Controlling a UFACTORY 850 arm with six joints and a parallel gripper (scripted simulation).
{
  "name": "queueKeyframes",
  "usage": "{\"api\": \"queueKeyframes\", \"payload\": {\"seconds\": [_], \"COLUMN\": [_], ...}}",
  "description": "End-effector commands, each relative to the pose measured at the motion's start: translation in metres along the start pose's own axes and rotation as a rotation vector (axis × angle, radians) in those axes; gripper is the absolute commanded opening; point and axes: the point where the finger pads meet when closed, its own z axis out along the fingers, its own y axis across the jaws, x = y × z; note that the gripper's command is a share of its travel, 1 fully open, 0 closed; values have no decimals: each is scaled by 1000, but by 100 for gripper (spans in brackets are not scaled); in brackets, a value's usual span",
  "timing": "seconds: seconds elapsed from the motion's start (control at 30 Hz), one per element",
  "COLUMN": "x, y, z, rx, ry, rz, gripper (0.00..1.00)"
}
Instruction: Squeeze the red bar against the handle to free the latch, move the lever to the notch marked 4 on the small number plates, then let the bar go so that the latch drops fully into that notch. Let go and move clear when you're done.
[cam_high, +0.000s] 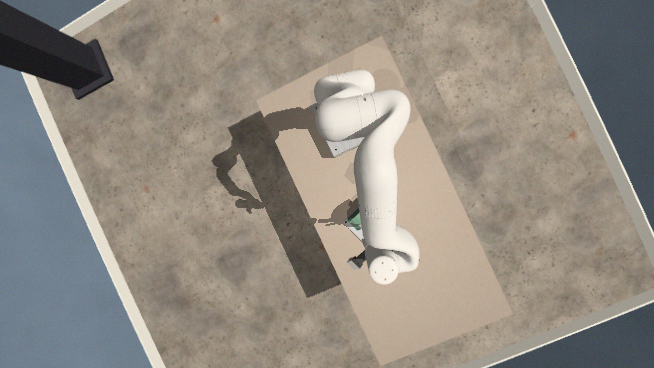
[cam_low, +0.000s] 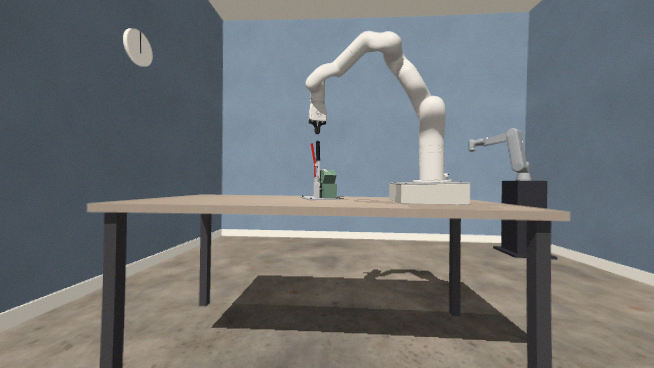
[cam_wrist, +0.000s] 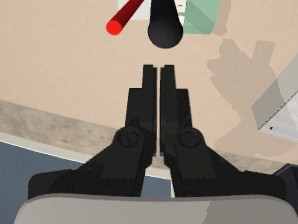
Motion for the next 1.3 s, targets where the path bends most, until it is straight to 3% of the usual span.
{"api": "queueKeyframes", "payload": {"seconds": [0.0, 0.1, 0.13, 1.27], "x": [0, 0, 0, 0], "y": [-1, -1, -1, -1], "z": [-1, -1, -1, -1], "rx": [2, 2, 2, 2], "ry": [1, 1, 1, 1], "rz": [0, 0, 0, 0], "gripper": [0, 0, 100, 100]}}
